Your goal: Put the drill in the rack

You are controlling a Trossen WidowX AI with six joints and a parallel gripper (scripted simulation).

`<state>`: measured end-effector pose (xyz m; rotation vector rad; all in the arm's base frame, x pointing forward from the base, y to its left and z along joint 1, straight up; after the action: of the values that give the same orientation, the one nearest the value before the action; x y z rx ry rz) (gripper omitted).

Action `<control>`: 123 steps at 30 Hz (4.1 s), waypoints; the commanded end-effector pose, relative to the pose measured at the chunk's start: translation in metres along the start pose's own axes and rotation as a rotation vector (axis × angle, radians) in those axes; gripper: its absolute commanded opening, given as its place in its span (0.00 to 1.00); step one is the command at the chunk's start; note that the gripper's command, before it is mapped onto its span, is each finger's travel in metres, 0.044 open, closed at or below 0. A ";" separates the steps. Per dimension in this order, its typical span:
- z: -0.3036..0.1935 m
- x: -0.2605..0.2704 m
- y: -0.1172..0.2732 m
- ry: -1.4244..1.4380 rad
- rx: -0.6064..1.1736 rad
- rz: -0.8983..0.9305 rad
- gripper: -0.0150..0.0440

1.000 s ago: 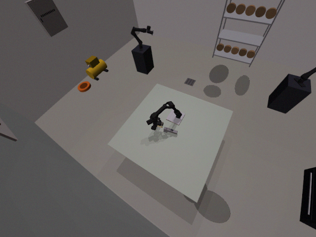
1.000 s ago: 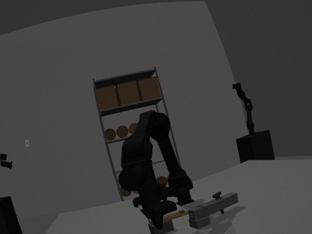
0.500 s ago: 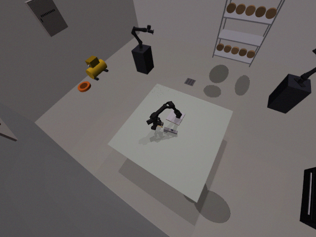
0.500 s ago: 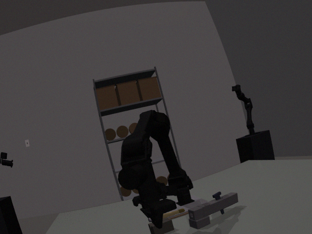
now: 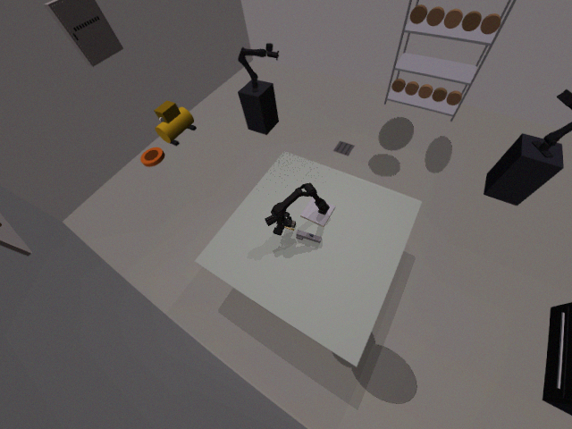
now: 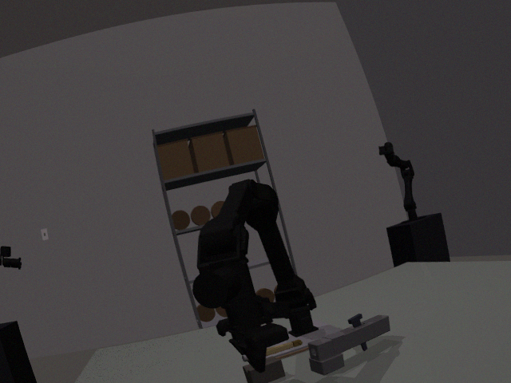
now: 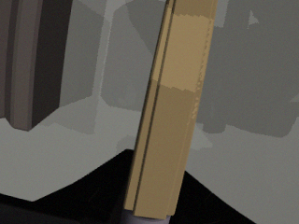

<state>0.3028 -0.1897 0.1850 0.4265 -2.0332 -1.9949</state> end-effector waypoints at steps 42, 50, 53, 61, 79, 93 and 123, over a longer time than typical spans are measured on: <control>-0.001 0.007 0.010 -0.005 0.006 0.000 0.25; 0.001 0.021 0.004 -0.005 0.006 0.001 0.25; 0.001 0.026 0.002 -0.005 0.006 0.002 0.25; 0.002 0.040 -0.002 -0.005 0.005 0.003 0.25; 0.003 0.068 -0.002 -0.005 0.006 0.006 0.25; 0.001 0.078 -0.003 -0.005 0.006 0.007 0.25; 0.002 0.077 -0.042 -0.005 0.005 0.007 0.25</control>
<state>0.2322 -0.2180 0.1466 0.4193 -2.0424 -1.9901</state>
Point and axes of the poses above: the point midway between the two fingers, 35 mm back from their tips, its own y axis back along the fingers, its own x axis across the jaws, z = x × y, the point moved 10 cm from there along y, back along the fingers, and after that the axes turned 13 degrees about y, right-handed, at the moved point
